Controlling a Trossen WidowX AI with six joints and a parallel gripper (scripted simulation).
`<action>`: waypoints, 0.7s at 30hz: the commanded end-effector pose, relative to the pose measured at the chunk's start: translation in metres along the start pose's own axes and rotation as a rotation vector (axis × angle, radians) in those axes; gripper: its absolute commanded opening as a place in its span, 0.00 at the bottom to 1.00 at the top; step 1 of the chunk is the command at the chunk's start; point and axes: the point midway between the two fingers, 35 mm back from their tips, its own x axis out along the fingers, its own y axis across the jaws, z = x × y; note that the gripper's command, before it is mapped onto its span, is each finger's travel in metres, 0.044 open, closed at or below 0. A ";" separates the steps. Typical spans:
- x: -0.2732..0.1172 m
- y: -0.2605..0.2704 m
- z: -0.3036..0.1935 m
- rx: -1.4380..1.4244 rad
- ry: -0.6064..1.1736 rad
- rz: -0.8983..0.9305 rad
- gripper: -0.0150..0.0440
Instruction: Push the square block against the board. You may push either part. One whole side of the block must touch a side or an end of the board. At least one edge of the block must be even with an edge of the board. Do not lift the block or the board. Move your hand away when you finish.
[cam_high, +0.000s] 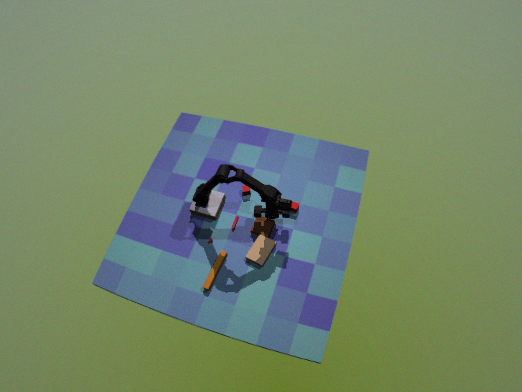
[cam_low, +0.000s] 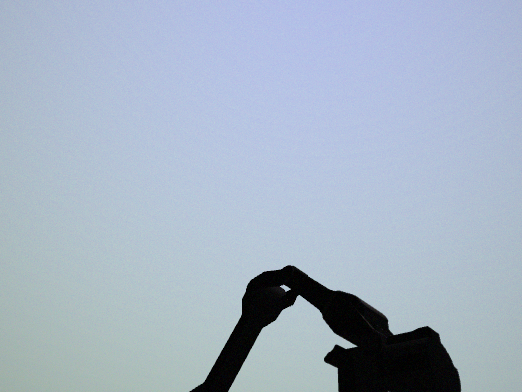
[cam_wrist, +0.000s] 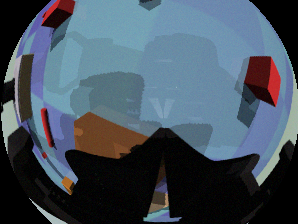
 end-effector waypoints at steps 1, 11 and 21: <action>0.002 0.003 -0.011 0.004 0.007 0.011 0.25; 0.002 0.007 -0.027 0.004 0.008 0.011 0.25; 0.002 0.008 -0.031 0.004 0.009 0.011 0.25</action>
